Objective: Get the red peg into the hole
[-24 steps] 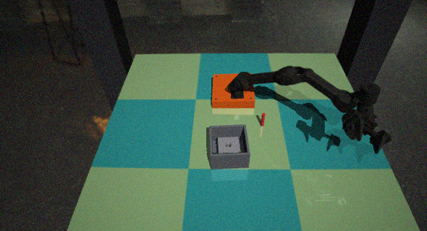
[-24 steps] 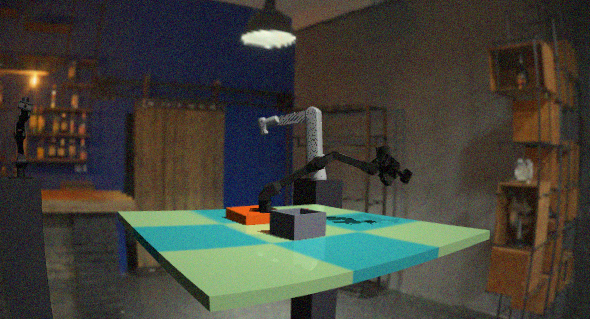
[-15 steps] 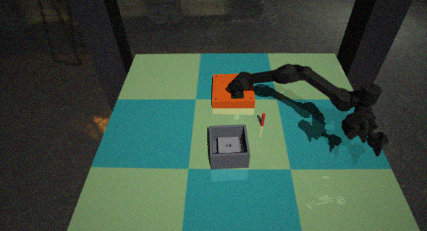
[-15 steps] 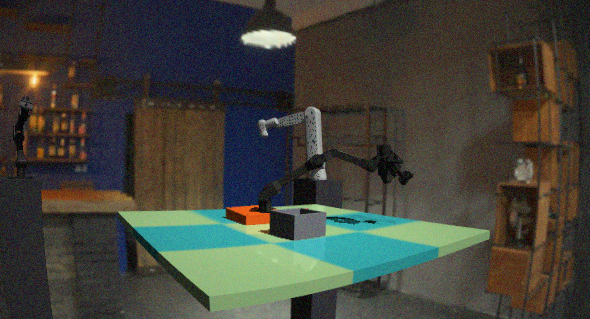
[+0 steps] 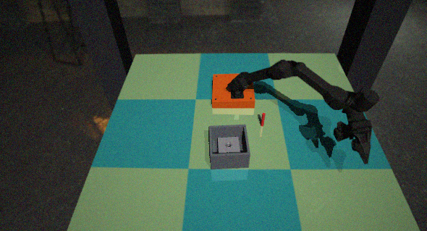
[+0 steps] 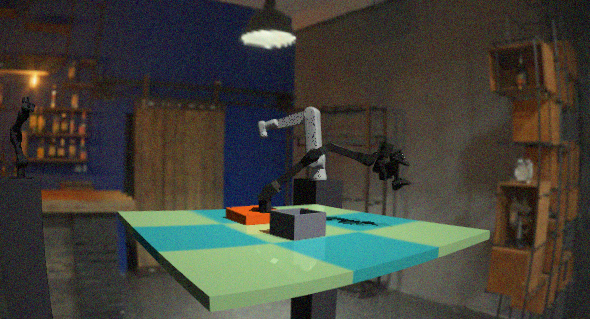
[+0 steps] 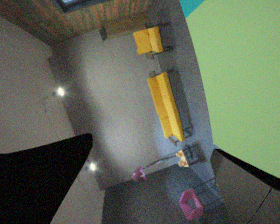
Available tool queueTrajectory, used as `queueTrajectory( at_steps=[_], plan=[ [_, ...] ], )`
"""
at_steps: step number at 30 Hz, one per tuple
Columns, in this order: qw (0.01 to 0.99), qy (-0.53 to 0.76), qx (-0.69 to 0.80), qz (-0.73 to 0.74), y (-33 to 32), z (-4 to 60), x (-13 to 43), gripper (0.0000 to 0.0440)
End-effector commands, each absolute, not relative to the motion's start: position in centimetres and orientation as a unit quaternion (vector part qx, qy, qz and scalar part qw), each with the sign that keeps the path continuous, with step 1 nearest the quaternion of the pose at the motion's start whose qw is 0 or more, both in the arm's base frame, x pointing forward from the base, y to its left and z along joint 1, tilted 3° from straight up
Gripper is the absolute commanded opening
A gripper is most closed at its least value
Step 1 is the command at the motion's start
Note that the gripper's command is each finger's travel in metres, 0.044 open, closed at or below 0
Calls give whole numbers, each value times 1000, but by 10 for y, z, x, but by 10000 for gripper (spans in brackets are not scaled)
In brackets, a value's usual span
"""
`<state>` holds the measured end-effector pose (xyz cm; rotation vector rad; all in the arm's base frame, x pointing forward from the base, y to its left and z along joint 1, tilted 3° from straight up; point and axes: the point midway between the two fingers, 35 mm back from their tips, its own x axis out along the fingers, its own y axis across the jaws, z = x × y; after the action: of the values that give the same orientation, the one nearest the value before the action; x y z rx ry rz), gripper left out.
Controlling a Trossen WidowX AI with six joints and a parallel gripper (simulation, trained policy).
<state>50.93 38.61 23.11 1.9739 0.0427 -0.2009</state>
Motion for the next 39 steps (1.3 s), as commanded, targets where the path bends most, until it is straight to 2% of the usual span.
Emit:
queueTrajectory(
  at_steps=[1,21,39],
  plan=[
    [586,55,802,-101,379,220,511,440],
    [721,277,603,-201,313,171,470,440],
    [723,487,396,-288,214,149,355,440]
  ],
)
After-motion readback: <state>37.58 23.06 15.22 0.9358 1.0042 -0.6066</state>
